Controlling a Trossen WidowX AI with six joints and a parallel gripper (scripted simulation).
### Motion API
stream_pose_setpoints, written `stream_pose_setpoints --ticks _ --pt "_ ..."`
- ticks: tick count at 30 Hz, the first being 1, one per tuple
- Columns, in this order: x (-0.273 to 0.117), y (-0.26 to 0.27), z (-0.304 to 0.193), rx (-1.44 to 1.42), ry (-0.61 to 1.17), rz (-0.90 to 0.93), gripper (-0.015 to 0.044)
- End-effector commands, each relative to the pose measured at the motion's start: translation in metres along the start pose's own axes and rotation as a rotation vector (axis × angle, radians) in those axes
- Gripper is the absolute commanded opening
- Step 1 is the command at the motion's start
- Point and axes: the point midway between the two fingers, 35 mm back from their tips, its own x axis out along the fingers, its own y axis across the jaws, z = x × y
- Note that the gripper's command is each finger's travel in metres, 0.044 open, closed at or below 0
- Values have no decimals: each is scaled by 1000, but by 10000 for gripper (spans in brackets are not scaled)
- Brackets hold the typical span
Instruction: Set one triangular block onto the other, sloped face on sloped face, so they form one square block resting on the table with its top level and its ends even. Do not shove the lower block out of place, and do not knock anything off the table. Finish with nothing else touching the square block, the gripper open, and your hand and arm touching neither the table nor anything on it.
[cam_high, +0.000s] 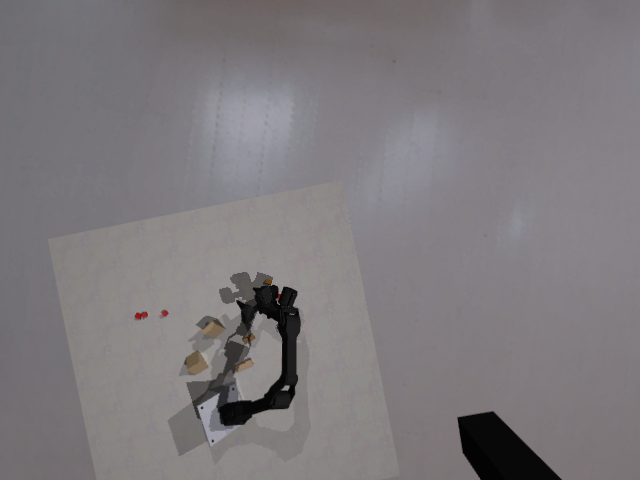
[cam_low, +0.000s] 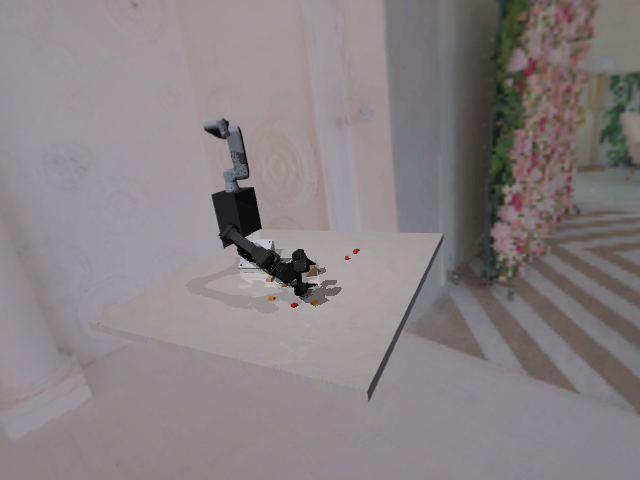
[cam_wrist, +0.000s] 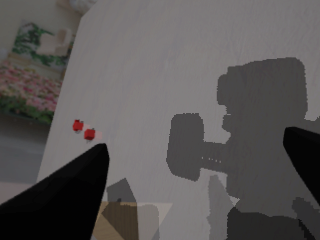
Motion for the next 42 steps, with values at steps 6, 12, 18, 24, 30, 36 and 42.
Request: stream_pose_setpoints --ticks 6,12,18,24,30,36,42 --pt "103 104 -51 191 464 72 440" --pt "140 180 -102 196 791 -36 440" --pt "150 245 -167 116 1093 -354 440" --pt "139 287 -216 -98 1179 -783 440" --pt "137 291 -220 -129 1172 -831 440" --pt "138 288 -223 -129 1172 -831 440" --pt "148 261 -249 -129 1172 -831 440"
